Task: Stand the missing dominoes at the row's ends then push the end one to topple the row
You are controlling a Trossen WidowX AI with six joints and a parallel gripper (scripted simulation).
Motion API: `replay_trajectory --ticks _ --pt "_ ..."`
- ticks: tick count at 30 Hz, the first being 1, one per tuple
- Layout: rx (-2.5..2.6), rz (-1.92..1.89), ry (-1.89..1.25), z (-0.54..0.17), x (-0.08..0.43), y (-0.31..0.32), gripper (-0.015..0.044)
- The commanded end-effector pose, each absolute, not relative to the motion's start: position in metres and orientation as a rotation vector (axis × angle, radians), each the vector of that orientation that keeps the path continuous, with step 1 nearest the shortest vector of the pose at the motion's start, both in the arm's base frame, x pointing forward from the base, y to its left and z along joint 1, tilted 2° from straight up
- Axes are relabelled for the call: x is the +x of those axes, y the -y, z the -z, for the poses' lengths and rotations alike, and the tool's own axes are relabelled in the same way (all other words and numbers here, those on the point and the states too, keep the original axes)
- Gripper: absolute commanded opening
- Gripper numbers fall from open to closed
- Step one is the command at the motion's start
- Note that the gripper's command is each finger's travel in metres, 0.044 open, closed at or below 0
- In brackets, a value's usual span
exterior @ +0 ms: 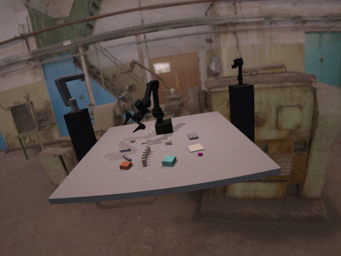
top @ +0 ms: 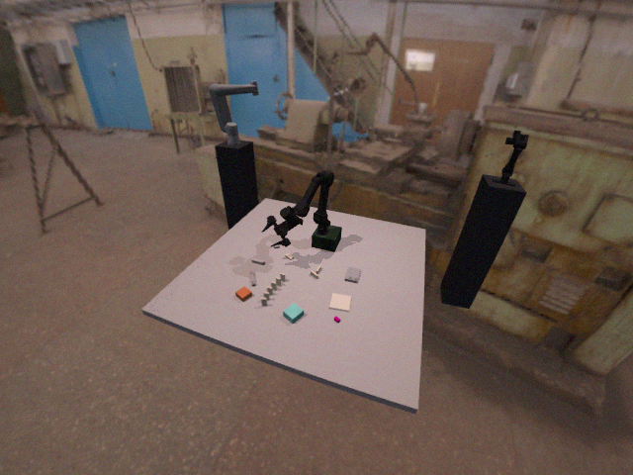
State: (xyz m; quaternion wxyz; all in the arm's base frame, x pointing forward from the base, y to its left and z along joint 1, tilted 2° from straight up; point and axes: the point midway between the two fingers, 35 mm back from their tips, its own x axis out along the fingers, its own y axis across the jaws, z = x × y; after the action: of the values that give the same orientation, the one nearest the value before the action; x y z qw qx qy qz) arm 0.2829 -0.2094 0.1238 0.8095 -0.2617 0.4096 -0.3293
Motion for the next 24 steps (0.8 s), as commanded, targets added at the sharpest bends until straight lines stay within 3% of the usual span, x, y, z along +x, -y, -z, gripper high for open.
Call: replay_trajectory --ticks 1,8,24 --pt "-0.901 -0.315 -1.382 -0.050 0.250 0.165 0.0440" --pt "-0.912 -0.804 -1.376 -0.039 0.218 0.132 0.0440" --pt "-0.911 -0.809 -1.376 -0.039 0.214 0.128 0.0440"
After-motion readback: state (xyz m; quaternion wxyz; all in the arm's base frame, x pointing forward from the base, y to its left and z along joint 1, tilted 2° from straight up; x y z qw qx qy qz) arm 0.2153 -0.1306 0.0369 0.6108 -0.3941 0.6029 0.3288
